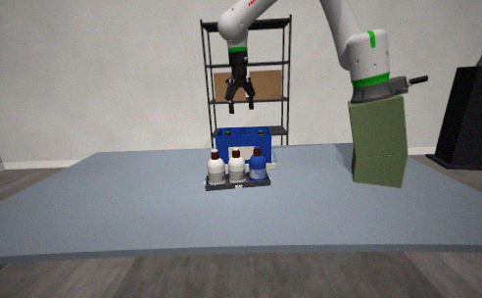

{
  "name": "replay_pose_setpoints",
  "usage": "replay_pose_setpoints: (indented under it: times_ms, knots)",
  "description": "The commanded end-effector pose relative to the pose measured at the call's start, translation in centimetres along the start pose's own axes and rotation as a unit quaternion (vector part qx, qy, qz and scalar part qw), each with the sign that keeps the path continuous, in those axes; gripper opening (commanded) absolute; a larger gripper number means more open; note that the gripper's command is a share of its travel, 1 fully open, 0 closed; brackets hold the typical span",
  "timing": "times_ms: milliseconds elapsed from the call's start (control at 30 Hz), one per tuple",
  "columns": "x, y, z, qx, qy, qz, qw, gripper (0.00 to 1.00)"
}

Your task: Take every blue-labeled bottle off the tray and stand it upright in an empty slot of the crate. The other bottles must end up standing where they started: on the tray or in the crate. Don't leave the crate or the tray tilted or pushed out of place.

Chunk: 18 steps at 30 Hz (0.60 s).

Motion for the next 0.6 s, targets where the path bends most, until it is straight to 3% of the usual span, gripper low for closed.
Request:
replay_pose_setpoints:
  times_ms: [0,233,267,567]
  knots:
    - [0.67,-1.84,1.05,0.005,-0.025,0.014,1.0,1.0]
    - [0.79,-2.37,1.44,0.006,-0.033,0.017,0.999,1.0]
    - [0.79,-2.37,1.44,0.006,-0.033,0.017,0.999,0.1]
    - [0.79,-2.37,1.44,0.006,-0.033,0.017,0.999,0.1]
Point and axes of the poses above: the point where the finger pads meet when closed, its own y axis back along the fingers, its own z axis across the jaws, x = y × z, the point moved 6 cm from there along y, back along the fingers, and after that the axes turned 10 degrees about -y, right-handed, at the moved point
